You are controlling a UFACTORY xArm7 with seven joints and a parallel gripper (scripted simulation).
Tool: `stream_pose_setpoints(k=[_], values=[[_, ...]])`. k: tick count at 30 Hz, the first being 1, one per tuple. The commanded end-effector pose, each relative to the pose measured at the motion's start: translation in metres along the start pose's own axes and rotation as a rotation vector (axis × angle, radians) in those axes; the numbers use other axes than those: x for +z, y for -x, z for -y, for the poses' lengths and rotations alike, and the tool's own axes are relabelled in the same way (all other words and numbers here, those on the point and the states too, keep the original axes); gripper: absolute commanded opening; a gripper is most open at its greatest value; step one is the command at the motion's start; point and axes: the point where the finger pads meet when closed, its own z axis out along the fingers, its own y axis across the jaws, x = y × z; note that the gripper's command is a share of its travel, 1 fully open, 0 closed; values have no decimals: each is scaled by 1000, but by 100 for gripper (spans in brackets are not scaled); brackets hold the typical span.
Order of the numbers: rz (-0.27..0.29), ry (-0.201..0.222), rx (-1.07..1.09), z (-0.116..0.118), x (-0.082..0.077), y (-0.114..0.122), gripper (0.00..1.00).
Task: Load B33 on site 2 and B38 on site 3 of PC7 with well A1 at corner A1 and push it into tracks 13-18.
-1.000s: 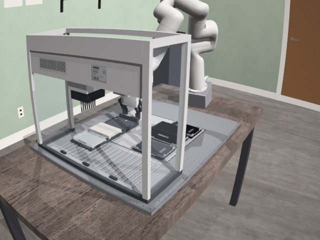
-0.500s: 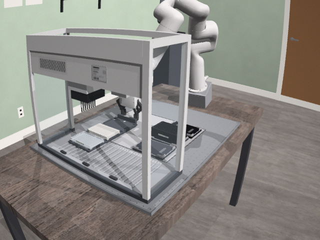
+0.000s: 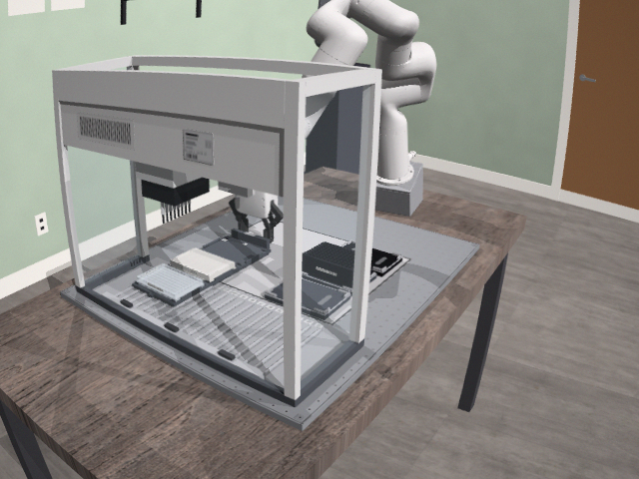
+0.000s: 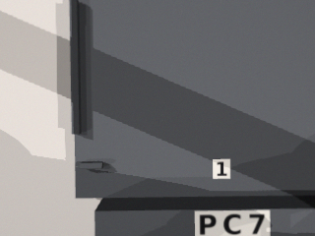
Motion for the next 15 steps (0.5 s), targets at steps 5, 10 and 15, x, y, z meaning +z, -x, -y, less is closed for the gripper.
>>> stream_pose_setpoints(k=[5, 10, 15], values=[[-4, 1, 1, -1, -1, -8, 82], [-4, 1, 1, -1, -1, -12, 82], [-4, 1, 1, -1, -1, -17, 82]])
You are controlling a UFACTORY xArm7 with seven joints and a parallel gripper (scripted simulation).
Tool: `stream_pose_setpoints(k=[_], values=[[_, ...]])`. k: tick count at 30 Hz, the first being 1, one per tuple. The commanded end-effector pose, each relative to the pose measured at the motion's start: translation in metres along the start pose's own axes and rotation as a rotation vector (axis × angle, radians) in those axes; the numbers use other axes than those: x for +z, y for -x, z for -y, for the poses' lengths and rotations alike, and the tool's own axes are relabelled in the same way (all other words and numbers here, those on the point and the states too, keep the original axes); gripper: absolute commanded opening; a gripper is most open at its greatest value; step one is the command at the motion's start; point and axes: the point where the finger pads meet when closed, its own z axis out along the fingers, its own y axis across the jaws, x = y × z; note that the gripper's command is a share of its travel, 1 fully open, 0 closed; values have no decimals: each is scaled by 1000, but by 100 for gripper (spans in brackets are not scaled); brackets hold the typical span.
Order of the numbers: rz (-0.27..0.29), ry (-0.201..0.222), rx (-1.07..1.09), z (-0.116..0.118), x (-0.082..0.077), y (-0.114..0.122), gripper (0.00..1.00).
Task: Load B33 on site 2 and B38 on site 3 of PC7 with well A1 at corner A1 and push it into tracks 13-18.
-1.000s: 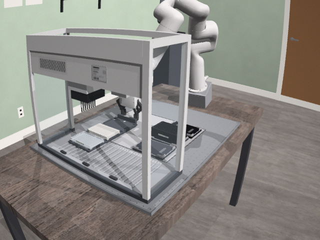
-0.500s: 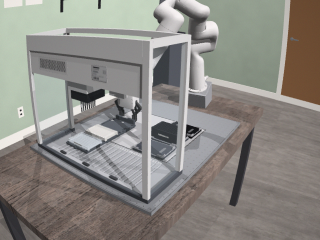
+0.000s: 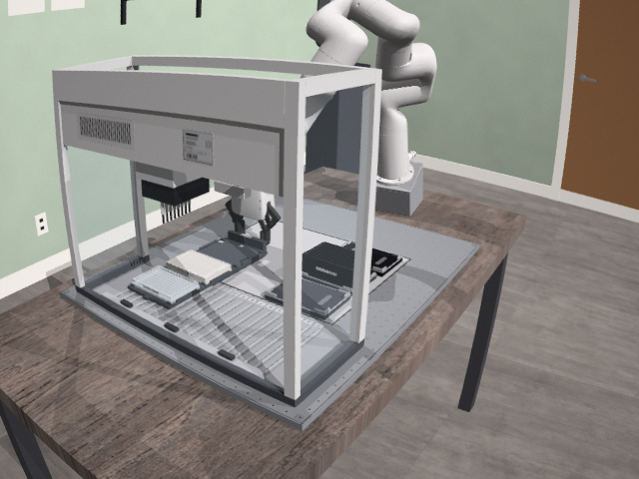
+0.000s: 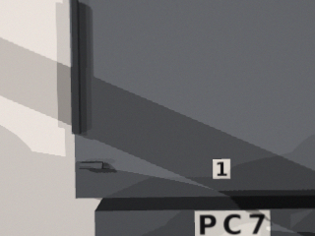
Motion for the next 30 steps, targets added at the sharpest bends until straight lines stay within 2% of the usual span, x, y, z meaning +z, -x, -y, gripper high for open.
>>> stream_pose_setpoints(k=[1, 30], values=[[-4, 1, 1, -1, -1, -5, 82], [-4, 1, 1, -1, -1, -30, 82]])
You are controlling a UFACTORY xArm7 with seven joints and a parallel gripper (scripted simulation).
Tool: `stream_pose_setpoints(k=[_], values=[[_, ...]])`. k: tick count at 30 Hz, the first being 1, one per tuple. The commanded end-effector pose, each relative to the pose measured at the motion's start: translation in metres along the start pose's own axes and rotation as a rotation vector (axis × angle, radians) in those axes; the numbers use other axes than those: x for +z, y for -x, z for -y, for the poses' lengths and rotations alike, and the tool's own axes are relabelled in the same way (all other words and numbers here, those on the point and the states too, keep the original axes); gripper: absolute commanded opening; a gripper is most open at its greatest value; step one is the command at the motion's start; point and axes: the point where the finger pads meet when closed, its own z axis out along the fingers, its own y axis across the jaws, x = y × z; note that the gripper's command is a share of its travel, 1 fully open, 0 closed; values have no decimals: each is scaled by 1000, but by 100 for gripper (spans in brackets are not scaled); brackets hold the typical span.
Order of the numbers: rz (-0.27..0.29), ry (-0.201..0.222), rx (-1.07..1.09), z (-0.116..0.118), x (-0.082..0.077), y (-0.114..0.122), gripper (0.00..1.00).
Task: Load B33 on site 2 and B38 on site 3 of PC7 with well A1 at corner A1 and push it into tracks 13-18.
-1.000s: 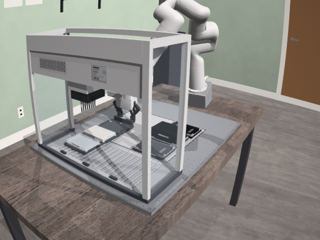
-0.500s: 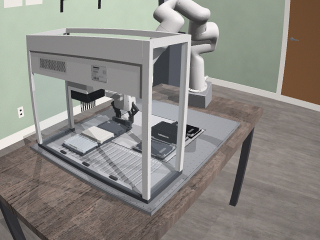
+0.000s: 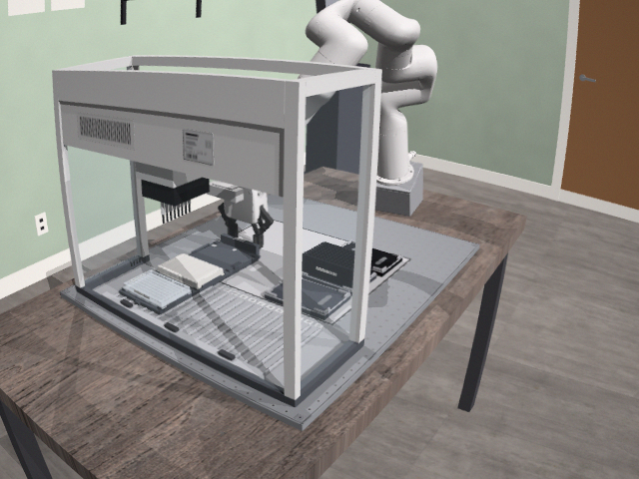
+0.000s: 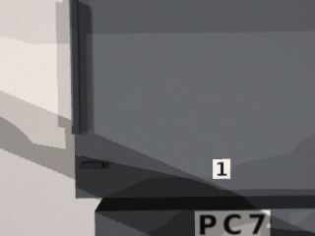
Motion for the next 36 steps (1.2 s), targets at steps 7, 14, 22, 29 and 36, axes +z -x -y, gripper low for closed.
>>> stream_pose_setpoints(k=[7, 14, 22, 29, 36], values=[[-4, 1, 1, -1, -1, -11, 82], [-5, 1, 1, -1, -1, -14, 82], [-5, 1, 1, -1, -1, -17, 82], [-5, 1, 1, -1, -1, -19, 82], [-5, 1, 1, -1, -2, -21, 82]])
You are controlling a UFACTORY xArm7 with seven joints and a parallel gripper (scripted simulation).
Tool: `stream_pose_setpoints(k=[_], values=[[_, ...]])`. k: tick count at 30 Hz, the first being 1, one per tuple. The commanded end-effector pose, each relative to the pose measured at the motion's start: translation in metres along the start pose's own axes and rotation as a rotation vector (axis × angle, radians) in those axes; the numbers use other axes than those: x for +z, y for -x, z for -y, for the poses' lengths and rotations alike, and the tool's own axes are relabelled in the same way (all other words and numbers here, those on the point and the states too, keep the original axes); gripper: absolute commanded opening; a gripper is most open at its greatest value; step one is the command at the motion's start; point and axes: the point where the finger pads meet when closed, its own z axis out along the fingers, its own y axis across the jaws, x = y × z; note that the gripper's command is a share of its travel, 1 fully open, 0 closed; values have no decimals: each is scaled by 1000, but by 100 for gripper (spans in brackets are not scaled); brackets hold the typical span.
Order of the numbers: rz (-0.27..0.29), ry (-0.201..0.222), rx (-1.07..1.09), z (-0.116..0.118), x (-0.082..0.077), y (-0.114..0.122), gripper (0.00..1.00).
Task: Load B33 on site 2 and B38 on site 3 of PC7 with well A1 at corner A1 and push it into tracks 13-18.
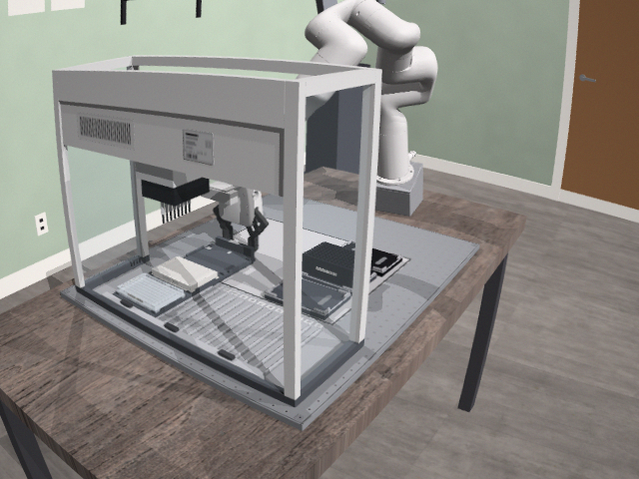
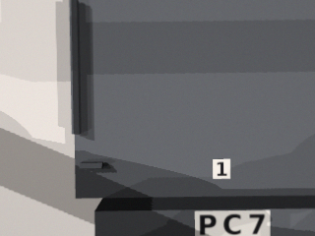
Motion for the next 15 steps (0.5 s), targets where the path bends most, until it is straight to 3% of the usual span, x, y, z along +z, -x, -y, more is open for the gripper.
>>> stream_pose_setpoints(k=[1, 15], values=[[-5, 1, 0, -1, -2, -3, 82], [-5, 1, 0, -1, -2, -7, 82]])
